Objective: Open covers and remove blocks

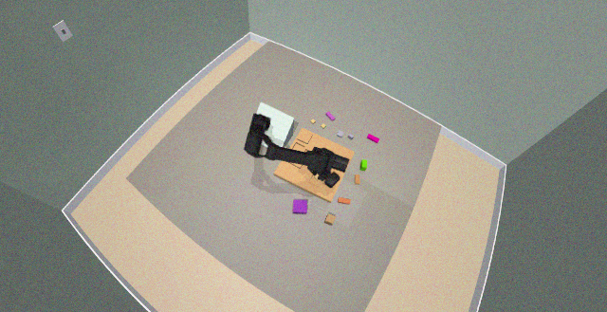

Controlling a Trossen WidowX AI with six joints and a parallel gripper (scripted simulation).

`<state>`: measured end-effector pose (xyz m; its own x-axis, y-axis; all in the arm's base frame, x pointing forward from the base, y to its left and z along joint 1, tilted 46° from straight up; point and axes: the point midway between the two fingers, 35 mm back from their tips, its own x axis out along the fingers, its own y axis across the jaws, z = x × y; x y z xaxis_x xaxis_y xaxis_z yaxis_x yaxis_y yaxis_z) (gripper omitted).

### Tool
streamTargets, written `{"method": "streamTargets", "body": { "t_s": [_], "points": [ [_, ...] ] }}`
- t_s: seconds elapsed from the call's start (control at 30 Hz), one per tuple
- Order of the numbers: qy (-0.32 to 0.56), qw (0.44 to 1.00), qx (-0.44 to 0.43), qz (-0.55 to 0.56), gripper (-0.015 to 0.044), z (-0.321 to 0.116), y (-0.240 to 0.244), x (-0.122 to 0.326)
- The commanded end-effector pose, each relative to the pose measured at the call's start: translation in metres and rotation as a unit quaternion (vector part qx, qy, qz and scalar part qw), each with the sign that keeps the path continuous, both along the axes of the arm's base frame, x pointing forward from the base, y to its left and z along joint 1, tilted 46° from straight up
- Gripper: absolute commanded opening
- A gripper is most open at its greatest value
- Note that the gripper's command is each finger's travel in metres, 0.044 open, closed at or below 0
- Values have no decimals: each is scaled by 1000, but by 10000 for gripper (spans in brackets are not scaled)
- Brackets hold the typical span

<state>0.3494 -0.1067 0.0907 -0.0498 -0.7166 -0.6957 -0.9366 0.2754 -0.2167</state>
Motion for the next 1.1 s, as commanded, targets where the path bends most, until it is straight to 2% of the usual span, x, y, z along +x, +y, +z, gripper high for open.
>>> {"method": "streamTargets", "body": {
  "t_s": [0.0, 0.63, 1.07],
  "points": [
    [-2, 1000, 1, -2, 80, 3, 3, 0],
    [-1, 1000, 2, -2, 80, 36, 37, 3],
    [-1, 1000, 5, -2, 80, 66, 10, -18]
  ]
}}
